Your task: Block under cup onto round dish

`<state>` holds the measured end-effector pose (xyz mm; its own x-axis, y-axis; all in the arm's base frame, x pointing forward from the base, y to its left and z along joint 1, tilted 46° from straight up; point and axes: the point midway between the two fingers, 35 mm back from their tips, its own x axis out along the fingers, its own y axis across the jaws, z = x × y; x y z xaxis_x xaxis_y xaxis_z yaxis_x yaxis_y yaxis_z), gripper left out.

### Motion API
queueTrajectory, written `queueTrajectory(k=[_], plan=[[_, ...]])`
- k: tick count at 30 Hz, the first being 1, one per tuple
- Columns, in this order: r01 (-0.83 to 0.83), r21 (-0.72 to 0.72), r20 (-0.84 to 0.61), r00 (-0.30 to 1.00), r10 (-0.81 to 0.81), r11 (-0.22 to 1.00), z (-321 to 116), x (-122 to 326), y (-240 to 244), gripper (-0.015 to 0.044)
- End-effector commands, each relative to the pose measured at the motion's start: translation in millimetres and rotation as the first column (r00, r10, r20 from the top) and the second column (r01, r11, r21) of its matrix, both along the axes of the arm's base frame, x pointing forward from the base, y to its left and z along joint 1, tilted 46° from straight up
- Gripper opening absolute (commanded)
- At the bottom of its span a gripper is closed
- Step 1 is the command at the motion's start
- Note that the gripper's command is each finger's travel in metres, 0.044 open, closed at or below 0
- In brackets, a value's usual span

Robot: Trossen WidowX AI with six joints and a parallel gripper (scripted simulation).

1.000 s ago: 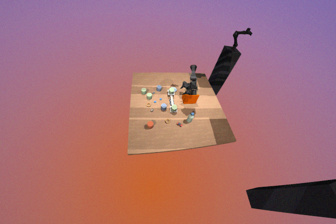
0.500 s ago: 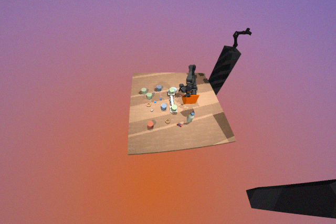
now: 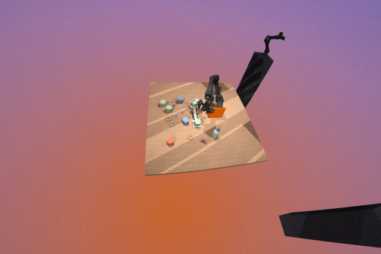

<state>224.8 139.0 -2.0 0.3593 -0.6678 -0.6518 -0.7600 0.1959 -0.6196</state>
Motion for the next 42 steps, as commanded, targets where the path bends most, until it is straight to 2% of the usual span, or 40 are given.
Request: queueTrajectory(k=[1,9,18,42], plan=[[-0.047,-0.036,-0.129,0.991,0.042,0.998,-14.9,12.8,3.1,0.0440],[-0.152,-0.075,-0.366,0.924,0.115,0.985,-45.2,33.7,1.3,0.0440],[-0.273,-0.050,-0.600,0.777,0.190,0.961,-82.9,54.7,-6.7,0.0440],[-0.282,-0.046,-0.615,0.764,0.195,0.958,-105.3,59.2,-26.8,0.0440]])
